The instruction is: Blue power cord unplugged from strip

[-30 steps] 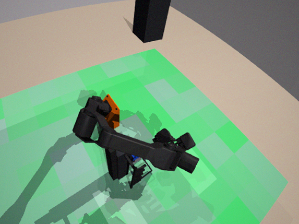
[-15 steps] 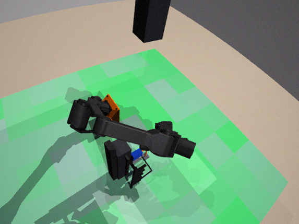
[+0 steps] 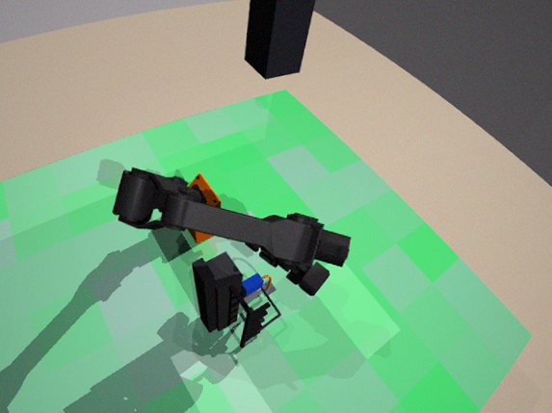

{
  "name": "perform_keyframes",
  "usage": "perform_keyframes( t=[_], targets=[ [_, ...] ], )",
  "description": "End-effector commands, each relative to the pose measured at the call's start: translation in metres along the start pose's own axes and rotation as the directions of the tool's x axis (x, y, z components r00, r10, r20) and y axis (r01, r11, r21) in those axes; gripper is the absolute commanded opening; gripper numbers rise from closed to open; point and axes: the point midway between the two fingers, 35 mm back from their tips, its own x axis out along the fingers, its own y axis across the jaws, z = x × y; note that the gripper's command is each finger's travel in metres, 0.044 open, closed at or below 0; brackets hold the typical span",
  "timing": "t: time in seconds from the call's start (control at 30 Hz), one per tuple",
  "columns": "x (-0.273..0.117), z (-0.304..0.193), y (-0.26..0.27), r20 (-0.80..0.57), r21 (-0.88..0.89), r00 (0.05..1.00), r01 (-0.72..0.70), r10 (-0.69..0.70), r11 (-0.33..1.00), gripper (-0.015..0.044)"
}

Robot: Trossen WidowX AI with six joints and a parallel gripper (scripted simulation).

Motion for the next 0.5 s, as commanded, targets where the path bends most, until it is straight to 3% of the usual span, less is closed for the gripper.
perform_keyframes(
  t=[0.0,0.47],
  targets=[
    [-0.0054,-0.0157,0.0202,-0.133,0.261,0.991,0.056,-0.021,0.964,0.0160],
    [-0.0055,-0.0159,0.0189,-0.132,0.261,0.991,0.056,-0.021,0.964,0.0160]
  ],
)
